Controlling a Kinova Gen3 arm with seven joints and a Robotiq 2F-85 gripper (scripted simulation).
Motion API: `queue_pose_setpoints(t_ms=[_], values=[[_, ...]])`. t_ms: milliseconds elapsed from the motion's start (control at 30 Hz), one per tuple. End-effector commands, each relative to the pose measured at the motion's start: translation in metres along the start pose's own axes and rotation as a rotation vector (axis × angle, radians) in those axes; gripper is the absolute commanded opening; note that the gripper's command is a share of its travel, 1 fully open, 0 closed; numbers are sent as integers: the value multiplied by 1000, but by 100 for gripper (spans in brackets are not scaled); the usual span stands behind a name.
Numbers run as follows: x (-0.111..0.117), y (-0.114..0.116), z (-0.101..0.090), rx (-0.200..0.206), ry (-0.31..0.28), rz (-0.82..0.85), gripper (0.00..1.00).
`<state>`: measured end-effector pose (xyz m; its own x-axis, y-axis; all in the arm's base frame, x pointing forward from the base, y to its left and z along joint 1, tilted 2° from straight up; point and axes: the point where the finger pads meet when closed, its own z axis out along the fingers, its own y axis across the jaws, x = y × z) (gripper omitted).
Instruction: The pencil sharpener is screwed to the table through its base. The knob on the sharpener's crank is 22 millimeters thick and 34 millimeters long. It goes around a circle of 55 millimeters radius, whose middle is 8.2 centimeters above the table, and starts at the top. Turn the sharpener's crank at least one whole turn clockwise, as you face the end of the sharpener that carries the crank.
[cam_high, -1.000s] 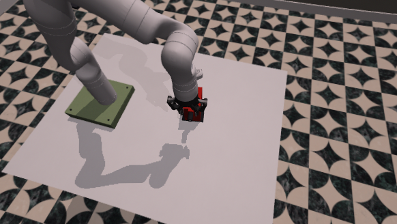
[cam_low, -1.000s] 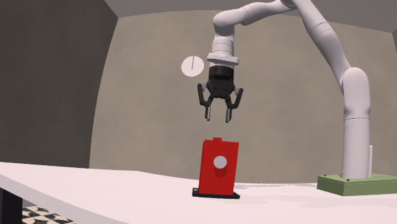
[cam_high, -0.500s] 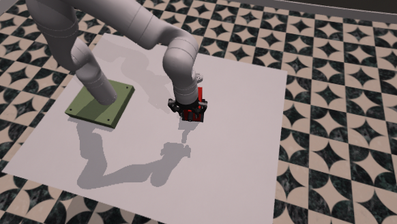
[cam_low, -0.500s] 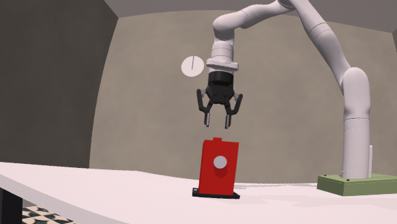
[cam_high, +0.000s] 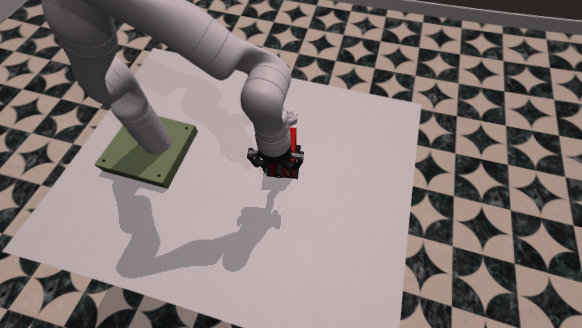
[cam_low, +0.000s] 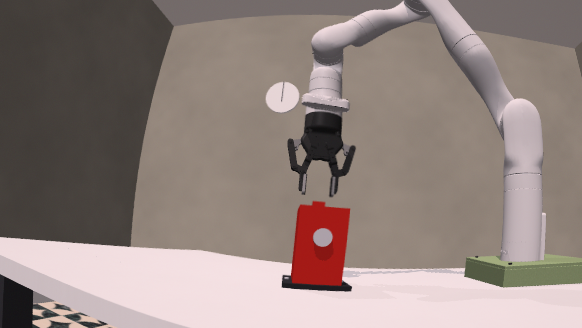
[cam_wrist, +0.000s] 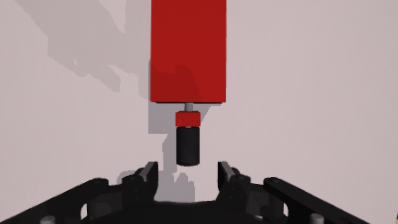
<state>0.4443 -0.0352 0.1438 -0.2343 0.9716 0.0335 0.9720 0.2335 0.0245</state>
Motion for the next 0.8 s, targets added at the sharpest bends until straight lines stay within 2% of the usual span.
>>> queue_pose_setpoints(t_ms=[0,767], values=[[0,0,3,2,1,-1,53],[0,0,5,2,1,-1,53]])
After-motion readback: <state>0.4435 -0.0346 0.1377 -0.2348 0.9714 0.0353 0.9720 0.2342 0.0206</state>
